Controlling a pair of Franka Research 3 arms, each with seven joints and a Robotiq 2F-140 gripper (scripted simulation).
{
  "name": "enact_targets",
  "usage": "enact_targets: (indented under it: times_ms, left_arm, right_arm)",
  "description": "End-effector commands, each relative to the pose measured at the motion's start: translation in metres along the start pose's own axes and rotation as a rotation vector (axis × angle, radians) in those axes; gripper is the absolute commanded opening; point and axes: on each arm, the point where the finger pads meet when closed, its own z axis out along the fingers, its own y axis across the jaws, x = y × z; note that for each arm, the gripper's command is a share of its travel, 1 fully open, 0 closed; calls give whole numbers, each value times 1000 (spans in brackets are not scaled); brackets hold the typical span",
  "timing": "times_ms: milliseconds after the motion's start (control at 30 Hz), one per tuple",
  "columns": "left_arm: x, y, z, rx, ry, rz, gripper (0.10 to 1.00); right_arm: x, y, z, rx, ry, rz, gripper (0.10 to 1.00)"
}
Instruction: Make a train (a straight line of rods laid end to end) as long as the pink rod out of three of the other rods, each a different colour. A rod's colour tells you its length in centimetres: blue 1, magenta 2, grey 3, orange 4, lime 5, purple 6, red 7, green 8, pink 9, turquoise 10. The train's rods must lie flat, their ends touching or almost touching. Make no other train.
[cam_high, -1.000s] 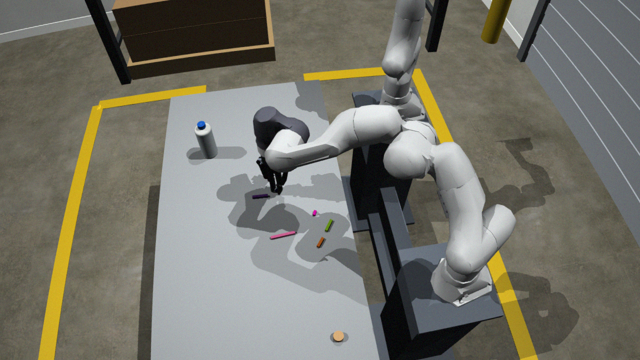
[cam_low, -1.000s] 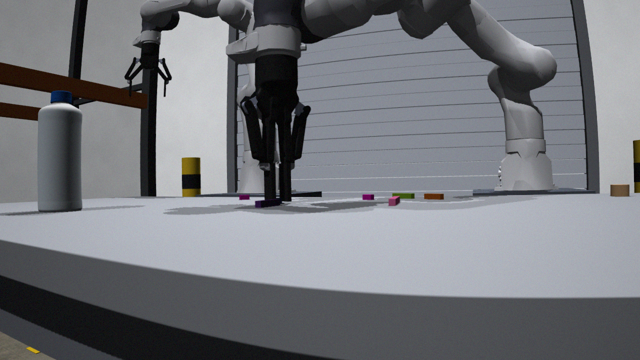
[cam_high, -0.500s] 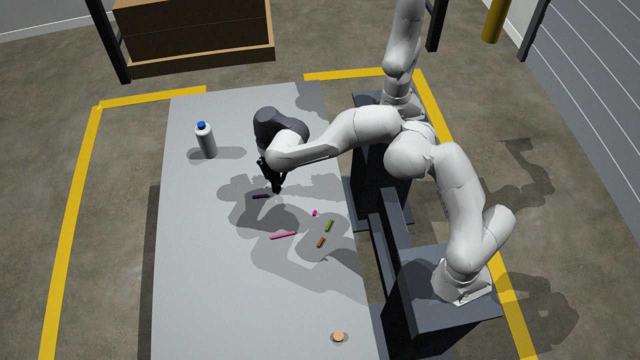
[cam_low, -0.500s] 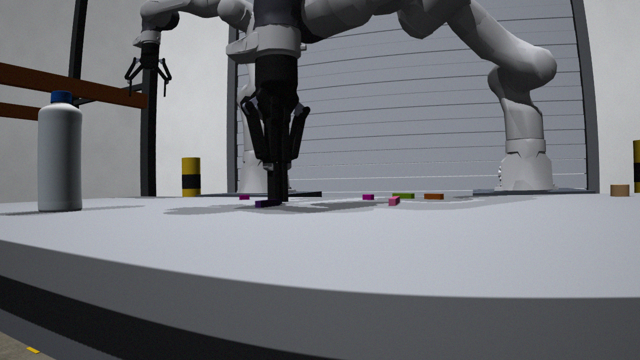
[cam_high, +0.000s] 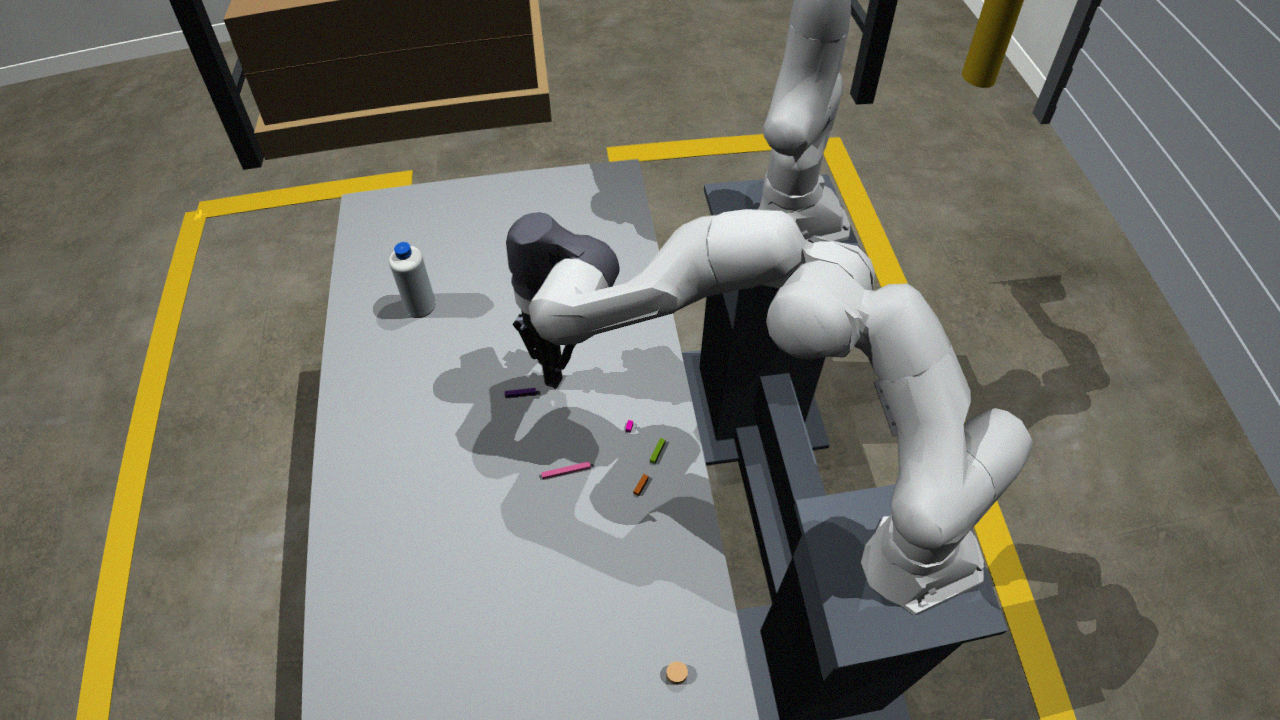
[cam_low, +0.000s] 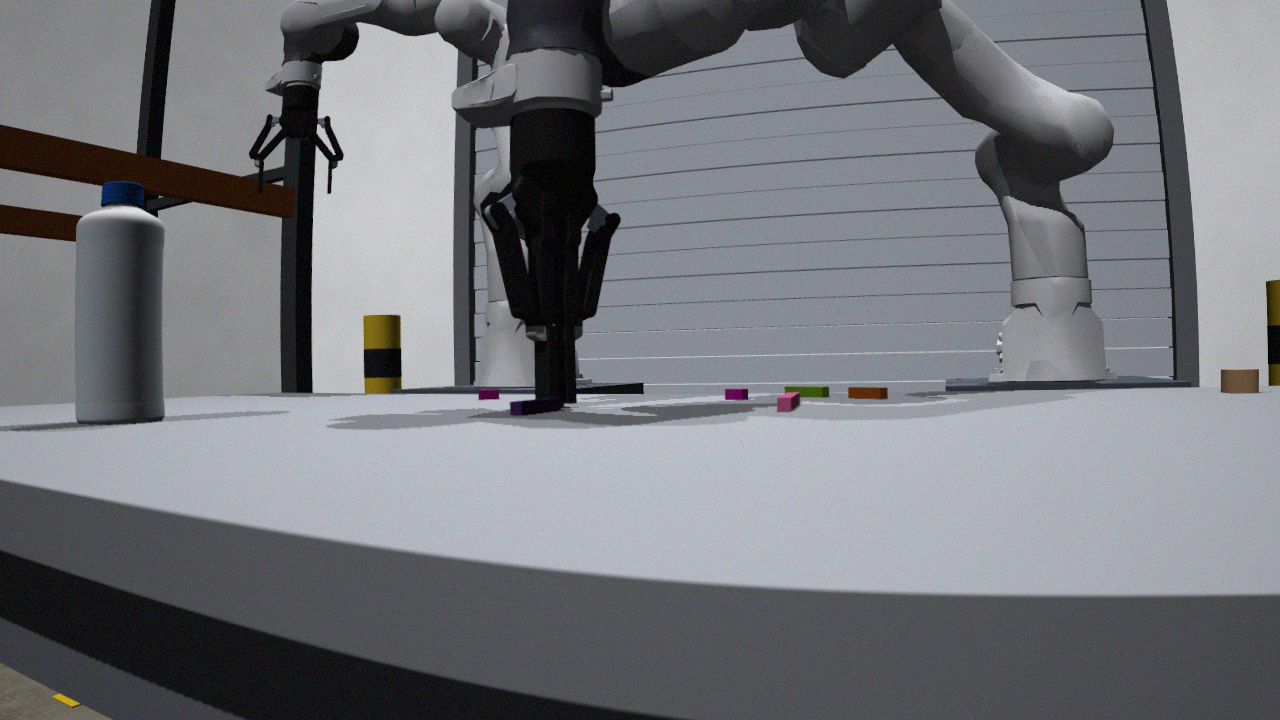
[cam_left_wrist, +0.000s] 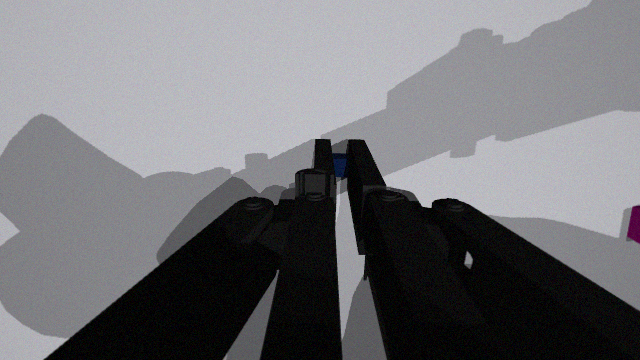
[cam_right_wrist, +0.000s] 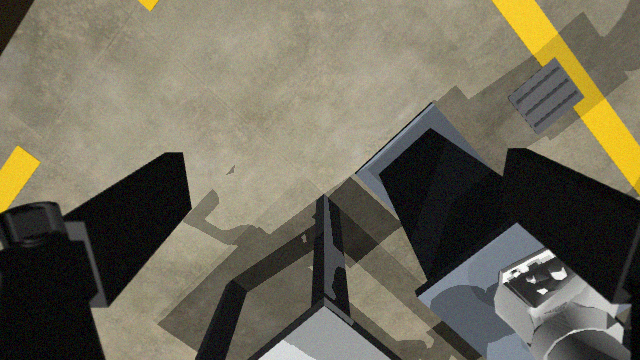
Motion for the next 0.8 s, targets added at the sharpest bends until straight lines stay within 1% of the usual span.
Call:
enact_targets:
  times_ms: [0, 600, 700, 767]
  left_arm:
    - [0, 0, 1, 1, 1, 2, 124]
    - [0, 0, 0, 1, 1, 2, 124]
    - [0, 0, -5, 1, 1, 2, 124]
    - [0, 0, -13, 1, 1, 2, 124]
  right_arm:
    - [-1, 0, 1, -2, -2, 6, 1000]
    - [-1, 0, 1, -2, -2, 6, 1000]
    - [-1, 0, 1, -2, -2, 6, 1000]
    - [-1, 0, 1, -2, -2, 6, 1000]
